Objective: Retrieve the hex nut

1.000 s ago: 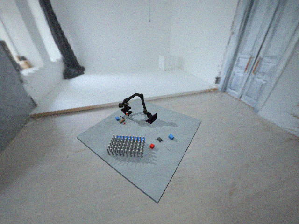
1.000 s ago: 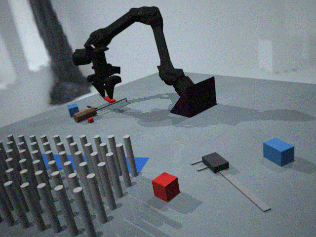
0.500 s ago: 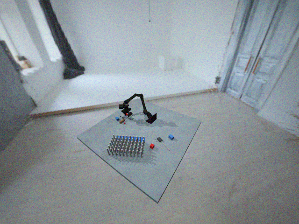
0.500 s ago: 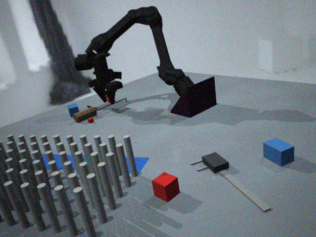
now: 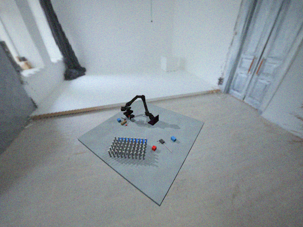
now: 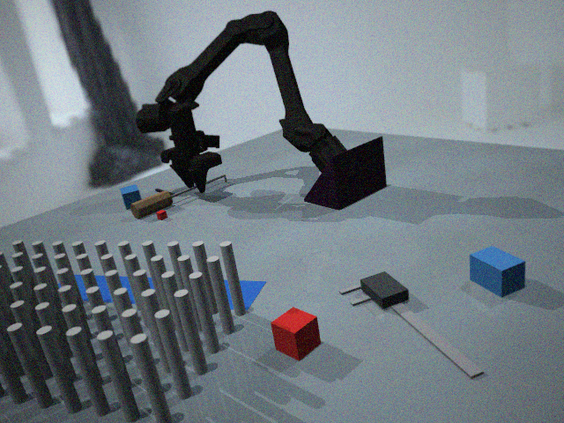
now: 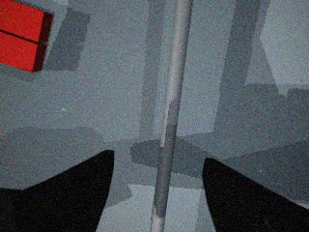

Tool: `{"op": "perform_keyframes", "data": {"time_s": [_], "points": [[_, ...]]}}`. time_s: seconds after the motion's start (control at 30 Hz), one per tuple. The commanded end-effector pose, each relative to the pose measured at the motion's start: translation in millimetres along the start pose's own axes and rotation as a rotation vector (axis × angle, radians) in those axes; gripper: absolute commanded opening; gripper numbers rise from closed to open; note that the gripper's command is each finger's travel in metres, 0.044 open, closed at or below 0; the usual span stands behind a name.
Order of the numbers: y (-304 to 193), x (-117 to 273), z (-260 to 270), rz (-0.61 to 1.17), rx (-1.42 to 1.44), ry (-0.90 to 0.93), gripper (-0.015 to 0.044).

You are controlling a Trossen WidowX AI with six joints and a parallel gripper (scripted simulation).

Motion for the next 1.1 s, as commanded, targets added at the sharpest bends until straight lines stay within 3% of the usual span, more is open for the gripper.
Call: {"op": "perform_keyframes", "data": {"time_s": [0.0,0.17,0.47,0.8,1.07], "points": [[-0.4,-2.1,-1.2,0.004,0.004,-0.004,0.0122],[-0.4,-2.1,-1.2,0.004,0.004,-0.004,0.0000],[-0.8,1.7,-1.0,0.004,0.004,-0.005,0.0000],[0.4,56.6,-0.5,0.000,0.003,-0.007,0.0000],[-3.8,56.2,-3.0,0.003,0.087,-0.012,0.0000]]}}
Point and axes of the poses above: the point midway between the two fingers, 35 mm back from their tips, its own x axis back along the fingers, its own z axis across the jaws, y = z × x, the point moved 8 cm from there along x, back along the fingers, and after that the axes turned 6 degrees about x, right-handed, at the moved point
